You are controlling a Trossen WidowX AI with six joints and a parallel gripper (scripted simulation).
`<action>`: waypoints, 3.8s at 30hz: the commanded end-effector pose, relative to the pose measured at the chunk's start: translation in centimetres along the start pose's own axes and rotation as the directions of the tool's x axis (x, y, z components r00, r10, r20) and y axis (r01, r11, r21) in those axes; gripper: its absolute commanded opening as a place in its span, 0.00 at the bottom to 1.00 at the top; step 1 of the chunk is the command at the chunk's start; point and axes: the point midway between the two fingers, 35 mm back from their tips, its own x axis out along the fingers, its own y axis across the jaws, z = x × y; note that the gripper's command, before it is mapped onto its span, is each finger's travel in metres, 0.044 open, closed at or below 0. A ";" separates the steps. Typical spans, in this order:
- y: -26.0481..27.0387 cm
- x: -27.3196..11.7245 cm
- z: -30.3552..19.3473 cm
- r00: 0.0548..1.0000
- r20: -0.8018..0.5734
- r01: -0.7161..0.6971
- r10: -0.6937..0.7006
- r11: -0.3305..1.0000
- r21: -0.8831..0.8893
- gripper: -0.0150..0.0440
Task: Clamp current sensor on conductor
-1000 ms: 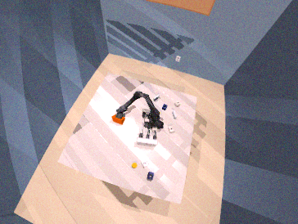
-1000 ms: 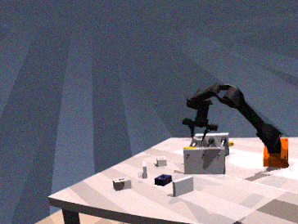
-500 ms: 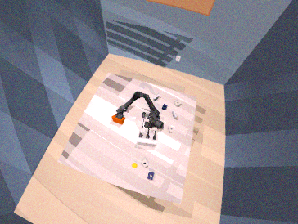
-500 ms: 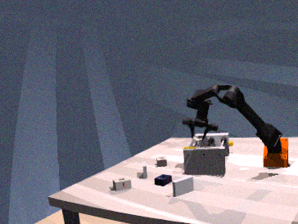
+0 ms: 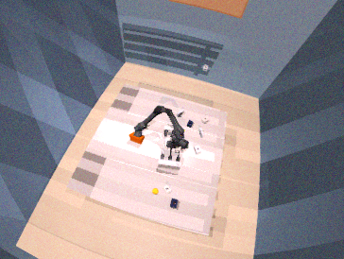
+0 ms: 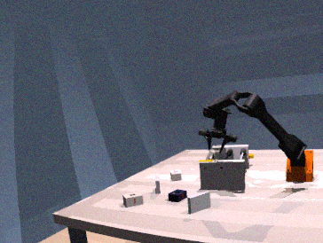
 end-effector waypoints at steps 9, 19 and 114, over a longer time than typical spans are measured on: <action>0.0 -0.2 -0.1 1.000 -0.002 0.002 -0.002 1.000 -0.001 0.25; -0.7 0.1 -0.2 0.997 -0.004 -0.075 0.075 0.997 0.002 0.25; -0.1 6.5 0.3 0.976 0.000 -0.217 0.217 0.976 -0.006 0.56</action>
